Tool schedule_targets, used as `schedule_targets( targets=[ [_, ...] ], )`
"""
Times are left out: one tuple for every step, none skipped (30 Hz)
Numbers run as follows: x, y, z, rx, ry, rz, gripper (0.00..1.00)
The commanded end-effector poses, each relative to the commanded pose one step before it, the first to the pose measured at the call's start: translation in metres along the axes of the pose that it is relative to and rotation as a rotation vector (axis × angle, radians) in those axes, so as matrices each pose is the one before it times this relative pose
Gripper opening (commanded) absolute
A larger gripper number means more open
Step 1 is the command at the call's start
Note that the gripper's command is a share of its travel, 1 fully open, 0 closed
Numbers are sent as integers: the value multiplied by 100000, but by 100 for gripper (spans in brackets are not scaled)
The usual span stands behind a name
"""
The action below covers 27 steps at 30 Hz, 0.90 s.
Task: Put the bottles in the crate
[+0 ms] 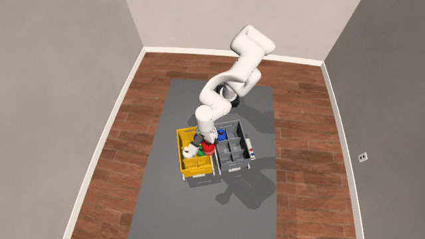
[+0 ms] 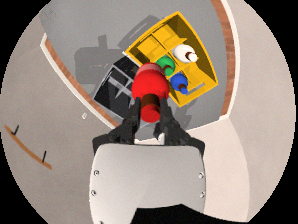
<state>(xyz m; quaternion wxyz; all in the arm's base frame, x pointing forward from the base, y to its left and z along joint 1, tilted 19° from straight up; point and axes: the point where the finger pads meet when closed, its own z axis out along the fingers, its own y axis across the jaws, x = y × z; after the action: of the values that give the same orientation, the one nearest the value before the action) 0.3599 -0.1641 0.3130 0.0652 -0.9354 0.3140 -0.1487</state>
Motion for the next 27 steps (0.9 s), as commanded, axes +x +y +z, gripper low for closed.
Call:
schedule_targets(
  targets=[
    [-499,-315,-205,43,572,3,0],
    [-181,-86,0,1,-1,0,0],
    [-181,-86,0,1,-1,0,0],
    [-181,-86,0,1,-1,0,0],
    [-181,-86,0,1,-1,0,0],
    [0,0,0,0,0,0,0],
    [0,0,0,0,0,0,0],
    [-182,-86,0,2,-1,0,0],
    [-181,-86,0,1,-1,0,0],
    [-181,-86,0,1,-1,0,0],
    [-181,-86,0,2,-1,0,0],
    [-181,-86,0,2,-1,0,0],
    [-181,-86,0,2,-1,0,0],
    [-181,-86,0,2,-1,0,0],
    [-181,-86,0,2,-1,0,0],
    [-181,-86,0,2,-1,0,0],
    [-181,-86,0,2,-1,0,0],
    [-181,-86,0,2,-1,0,0],
    [-181,-86,0,2,-1,0,0],
    [-181,-86,0,2,-1,-1,0],
    [-181,-86,0,2,-1,-1,0],
    [-181,-86,0,2,-1,-1,0],
    [0,0,0,0,0,0,0],
    [0,0,0,0,0,0,0],
    [-182,-86,0,2,-1,0,0],
    [-181,-86,0,1,-1,-1,0],
    [-181,-86,0,2,-1,-1,0]
  ],
)
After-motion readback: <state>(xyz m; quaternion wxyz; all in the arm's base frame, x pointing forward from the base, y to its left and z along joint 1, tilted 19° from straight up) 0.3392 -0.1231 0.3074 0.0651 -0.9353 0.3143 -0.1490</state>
